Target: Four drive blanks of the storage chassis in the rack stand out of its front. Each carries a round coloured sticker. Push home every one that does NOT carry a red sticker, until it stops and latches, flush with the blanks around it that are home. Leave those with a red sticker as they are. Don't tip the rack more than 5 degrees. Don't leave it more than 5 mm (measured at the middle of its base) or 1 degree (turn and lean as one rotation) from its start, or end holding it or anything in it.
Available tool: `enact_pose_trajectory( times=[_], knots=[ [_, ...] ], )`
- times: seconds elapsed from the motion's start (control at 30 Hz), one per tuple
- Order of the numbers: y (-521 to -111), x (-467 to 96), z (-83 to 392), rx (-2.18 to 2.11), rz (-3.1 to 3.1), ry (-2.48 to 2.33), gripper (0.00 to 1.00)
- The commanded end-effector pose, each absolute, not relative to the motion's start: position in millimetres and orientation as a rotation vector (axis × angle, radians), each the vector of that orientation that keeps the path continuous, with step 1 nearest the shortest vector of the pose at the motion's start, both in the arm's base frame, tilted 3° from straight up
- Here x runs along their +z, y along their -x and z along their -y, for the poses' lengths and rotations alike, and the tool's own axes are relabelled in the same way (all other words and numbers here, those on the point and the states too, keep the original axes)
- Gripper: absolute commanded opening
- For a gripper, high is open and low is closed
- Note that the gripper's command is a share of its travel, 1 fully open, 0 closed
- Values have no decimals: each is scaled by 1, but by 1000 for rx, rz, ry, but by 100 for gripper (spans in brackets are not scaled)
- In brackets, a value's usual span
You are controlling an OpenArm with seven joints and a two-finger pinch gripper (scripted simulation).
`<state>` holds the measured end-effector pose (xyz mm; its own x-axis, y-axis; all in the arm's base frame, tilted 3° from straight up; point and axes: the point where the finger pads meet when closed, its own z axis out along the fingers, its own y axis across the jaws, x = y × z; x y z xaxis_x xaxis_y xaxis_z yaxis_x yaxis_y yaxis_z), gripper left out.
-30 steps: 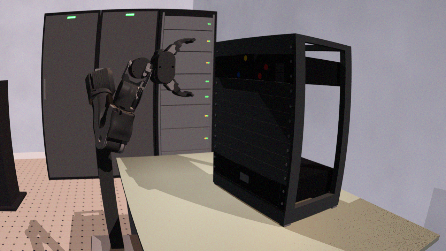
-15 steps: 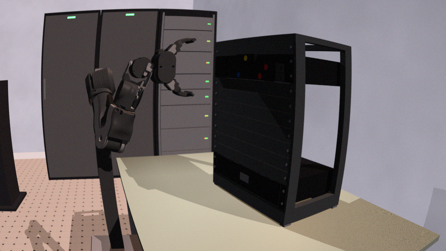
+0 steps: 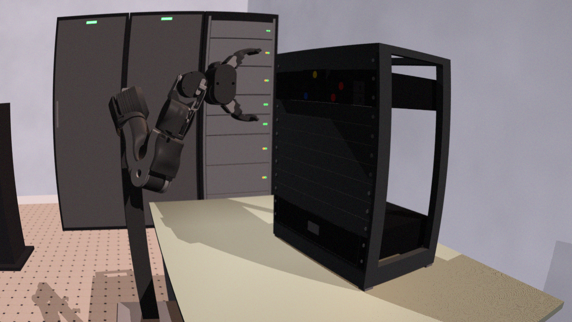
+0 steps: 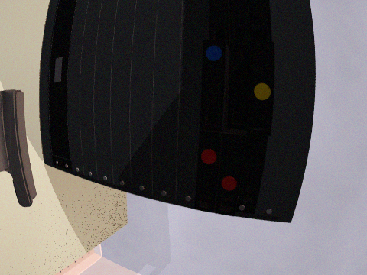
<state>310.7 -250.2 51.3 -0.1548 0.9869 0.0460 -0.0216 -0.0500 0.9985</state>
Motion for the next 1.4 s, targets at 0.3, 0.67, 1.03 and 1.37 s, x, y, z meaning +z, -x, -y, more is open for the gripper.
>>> enact_pose_trajectory(
  times=[0.3,0.67,1.03,1.37],
  knots=[
    [-340,56,236,1363,-1268,-1157,100],
    [-358,60,227,1362,-1268,-1158,100],
    [-378,66,216,1364,-1263,-1154,100],
    [-406,72,200,1364,-1263,-1153,100]
  ],
)
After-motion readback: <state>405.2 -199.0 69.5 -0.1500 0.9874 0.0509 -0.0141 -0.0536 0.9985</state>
